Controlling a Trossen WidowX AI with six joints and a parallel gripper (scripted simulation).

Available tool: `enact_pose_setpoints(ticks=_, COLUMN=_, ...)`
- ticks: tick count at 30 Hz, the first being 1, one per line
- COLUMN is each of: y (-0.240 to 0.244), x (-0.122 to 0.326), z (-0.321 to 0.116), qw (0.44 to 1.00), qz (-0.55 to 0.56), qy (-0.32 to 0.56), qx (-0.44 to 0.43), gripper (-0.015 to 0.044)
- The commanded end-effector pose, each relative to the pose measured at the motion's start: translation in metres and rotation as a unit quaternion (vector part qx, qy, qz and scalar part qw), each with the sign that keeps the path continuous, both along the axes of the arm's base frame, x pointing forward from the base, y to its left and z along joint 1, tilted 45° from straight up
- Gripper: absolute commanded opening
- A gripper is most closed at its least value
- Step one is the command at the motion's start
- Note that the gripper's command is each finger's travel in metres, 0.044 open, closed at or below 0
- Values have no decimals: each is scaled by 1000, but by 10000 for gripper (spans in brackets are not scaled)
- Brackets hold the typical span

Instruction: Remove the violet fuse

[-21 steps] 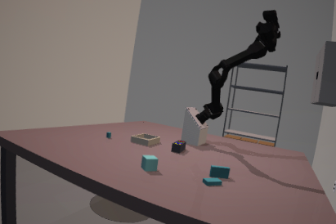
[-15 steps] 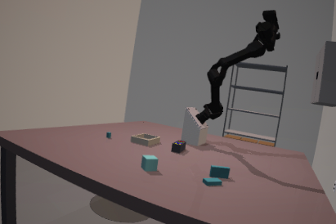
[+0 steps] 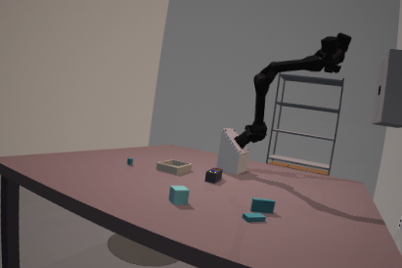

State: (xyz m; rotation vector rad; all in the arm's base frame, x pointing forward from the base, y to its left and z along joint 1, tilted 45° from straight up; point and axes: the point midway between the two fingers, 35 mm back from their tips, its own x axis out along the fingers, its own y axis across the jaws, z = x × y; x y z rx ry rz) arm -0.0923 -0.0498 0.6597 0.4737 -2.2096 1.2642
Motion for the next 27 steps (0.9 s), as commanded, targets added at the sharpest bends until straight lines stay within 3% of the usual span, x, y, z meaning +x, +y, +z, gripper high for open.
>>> enact_pose_setpoints(ticks=1, y=52, x=-21, z=-8, qw=995, qz=-30, qy=-15, qx=-97, gripper=63)
enact_pose_setpoints(ticks=6, y=100, x=-29, z=-18, qw=981, qz=-59, qy=-15, qx=-186, gripper=63)
enact_pose_setpoints(ticks=14, y=221, x=-18, z=-62, qw=910, qz=-119, qy=12, qx=-397, gripper=63)
enact_pose_setpoints(ticks=20, y=299, x=26, z=-107, qw=822, qz=-155, qy=81, qx=-541, gripper=63)
enact_pose_setpoints(ticks=27, y=363, x=108, z=-173, qw=680, qz=-181, qy=208, qx=-680, gripper=63)
